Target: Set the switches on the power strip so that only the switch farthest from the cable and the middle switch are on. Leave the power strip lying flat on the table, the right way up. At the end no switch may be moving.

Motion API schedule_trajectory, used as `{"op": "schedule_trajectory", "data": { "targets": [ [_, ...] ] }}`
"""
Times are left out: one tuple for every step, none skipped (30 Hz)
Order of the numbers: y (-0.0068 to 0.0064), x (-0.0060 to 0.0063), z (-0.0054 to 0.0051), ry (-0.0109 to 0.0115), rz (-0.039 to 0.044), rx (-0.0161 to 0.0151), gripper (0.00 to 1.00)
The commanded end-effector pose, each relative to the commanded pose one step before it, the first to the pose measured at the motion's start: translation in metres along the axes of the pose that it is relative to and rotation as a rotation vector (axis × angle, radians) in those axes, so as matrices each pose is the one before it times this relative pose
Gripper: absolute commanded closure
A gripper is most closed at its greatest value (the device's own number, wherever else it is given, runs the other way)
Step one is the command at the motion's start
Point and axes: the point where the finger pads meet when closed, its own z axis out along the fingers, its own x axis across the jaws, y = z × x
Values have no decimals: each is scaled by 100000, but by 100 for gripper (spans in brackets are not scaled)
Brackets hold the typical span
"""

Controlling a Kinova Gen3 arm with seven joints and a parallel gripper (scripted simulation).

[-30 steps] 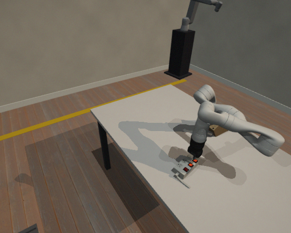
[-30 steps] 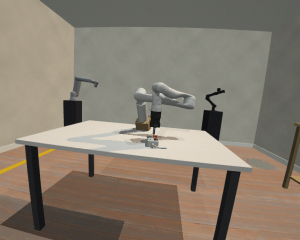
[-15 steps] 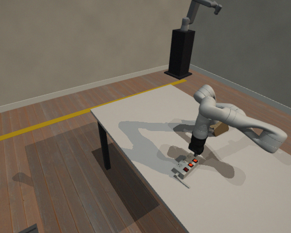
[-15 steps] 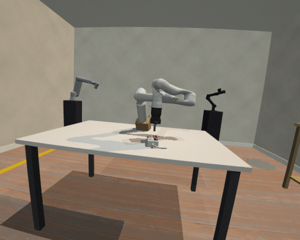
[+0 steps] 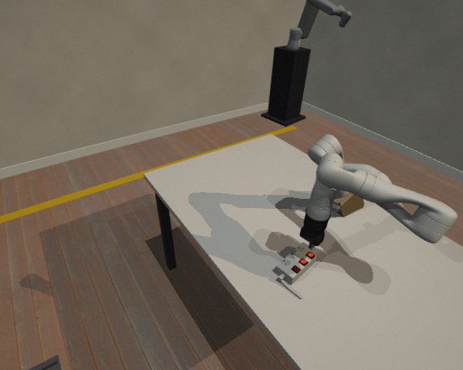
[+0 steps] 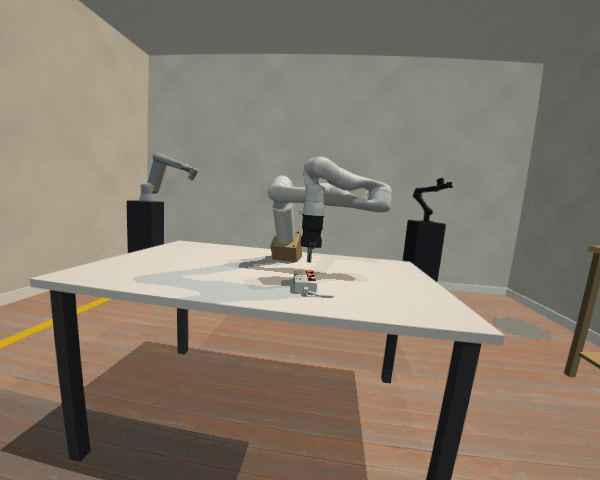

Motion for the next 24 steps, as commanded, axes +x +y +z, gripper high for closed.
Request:
{"op": "schedule_trajectory", "data": {
  "targets": [
    [22, 21, -31, 80, -14, -75, 100],
    [0, 0, -3, 0, 0, 0, 0],
    [0, 0, -19, 0, 0, 0, 0],
    [0, 0, -49, 0, -1, 0, 0],
    [0, 0, -89, 0, -1, 0, 0],
    [0, 0, 0, 0, 0, 0, 0],
    [0, 0, 0, 0, 0, 0, 0],
    [0, 0, -136, 0, 0, 0, 0],
    [-1, -1, -187, 0, 1, 1, 0],
    [1, 1, -245, 0, -1, -1, 0],
    [-1, -1, -299, 0, 1, 0, 0],
    [0, 1, -357, 0, -1, 0, 0],
    [0, 0, -411, 0, 0, 0, 0],
    [0, 0, -461, 0, 0, 0, 0],
    [0, 0, -507, 0, 0, 0, 0],
    [0, 0, -547, 0, 0, 0, 0],
    [0, 0, -579, 0, 0, 0, 0],
    [-1, -1, -603, -1, 1, 0, 0],
    [1, 1, -620, 1, -1, 0, 0],
    [0, 0, -624, 0, -1, 0, 0],
    [0, 0, -617, 0, 0, 0, 0],
    [0, -1, -598, 0, 1, 0, 0],
    [0, 0, 0, 0, 0, 0, 0],
    [0, 0, 0, 0, 0, 0, 0]
  ]
}}
